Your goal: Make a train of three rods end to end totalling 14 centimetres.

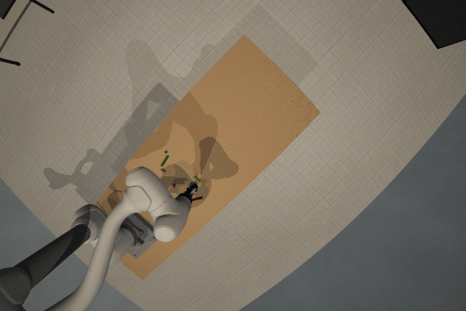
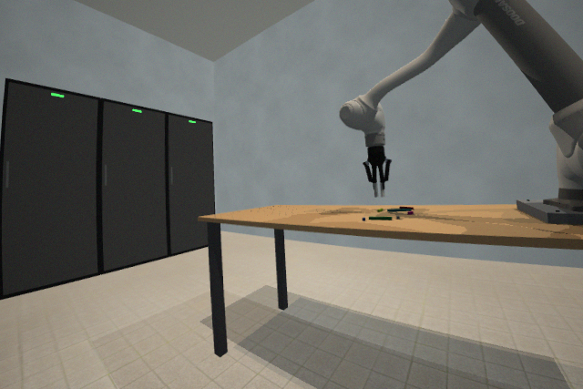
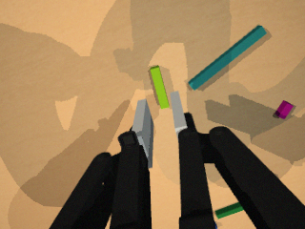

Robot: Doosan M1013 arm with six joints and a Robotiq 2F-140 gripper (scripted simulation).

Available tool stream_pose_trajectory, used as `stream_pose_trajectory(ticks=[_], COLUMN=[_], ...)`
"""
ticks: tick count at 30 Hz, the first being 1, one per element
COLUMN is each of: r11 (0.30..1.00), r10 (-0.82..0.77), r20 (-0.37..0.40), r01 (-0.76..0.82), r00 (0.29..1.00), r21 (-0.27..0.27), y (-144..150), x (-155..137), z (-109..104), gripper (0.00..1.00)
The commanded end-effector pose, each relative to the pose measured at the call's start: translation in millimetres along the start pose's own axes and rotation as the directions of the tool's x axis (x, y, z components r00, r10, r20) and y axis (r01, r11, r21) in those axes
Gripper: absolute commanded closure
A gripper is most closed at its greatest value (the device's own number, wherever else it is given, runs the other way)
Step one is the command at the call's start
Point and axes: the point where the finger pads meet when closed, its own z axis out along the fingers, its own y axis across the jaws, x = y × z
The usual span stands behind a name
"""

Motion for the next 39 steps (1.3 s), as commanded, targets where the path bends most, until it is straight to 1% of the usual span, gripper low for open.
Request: stream_pose_trajectory(ticks=[1, 5, 17, 19, 30, 39], r11=[1.0, 1.0, 1.0, 1.0, 1.0, 1.0], r10=[0.002, 0.004, 0.004, 0.004, 0.004, 0.004], r20=[0.0, 0.0, 0.0, 0.0, 0.0, 0.0], r01=[-0.002, -0.004, -0.004, -0.004, -0.004, -0.004], r00=[1.0, 1.0, 1.0, 1.0, 1.0, 1.0], r21=[0.0, 0.0, 0.0, 0.0, 0.0, 0.0], y=[0, 0, -1, -1, -1, -1], x=[0, 0, 0, 0, 0, 0], z=[1, 4, 23, 23, 40, 46], gripper=[0.85, 0.85, 0.85, 0.85, 0.85, 0.85])
